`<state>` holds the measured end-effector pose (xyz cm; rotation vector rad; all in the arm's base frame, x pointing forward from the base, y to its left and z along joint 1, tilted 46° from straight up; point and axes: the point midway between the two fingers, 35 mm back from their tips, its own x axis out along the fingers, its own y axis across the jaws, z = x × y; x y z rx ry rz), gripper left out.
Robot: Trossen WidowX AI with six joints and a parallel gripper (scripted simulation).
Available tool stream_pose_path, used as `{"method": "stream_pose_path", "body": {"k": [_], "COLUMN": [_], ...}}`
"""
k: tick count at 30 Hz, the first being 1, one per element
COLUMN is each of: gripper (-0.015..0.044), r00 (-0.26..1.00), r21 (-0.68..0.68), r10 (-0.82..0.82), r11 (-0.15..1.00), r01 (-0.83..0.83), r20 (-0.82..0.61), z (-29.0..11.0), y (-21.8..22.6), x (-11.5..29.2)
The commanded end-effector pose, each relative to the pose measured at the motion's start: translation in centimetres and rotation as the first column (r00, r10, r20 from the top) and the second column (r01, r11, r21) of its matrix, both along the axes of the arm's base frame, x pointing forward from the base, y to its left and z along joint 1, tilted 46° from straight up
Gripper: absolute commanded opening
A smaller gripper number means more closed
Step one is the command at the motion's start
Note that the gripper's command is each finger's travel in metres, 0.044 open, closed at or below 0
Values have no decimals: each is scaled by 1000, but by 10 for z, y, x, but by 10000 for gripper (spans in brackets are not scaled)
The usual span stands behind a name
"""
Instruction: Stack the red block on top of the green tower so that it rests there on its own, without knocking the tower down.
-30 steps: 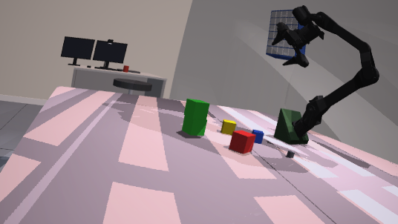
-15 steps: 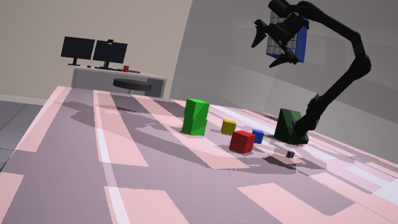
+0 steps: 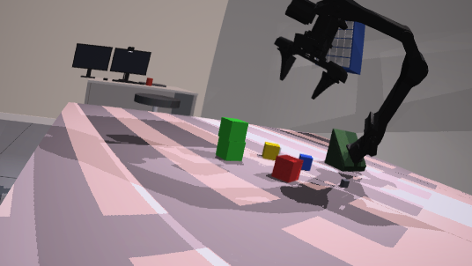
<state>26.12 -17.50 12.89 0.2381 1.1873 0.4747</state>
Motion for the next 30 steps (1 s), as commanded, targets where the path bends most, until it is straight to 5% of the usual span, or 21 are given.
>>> {"method": "stream_pose_path", "body": {"k": [1, 10, 30], "gripper": [440, 440, 440], "r00": [999, 993, 993], "r21": [84, 260, 265], "r10": [24, 84, 85], "r11": [996, 964, 963], "r01": [-22, -58, -59], "r20": [-21, -87, -87], "z": [-1, 0, -40], "y": [21, 77, 121], "x": [23, 64, 69]}}
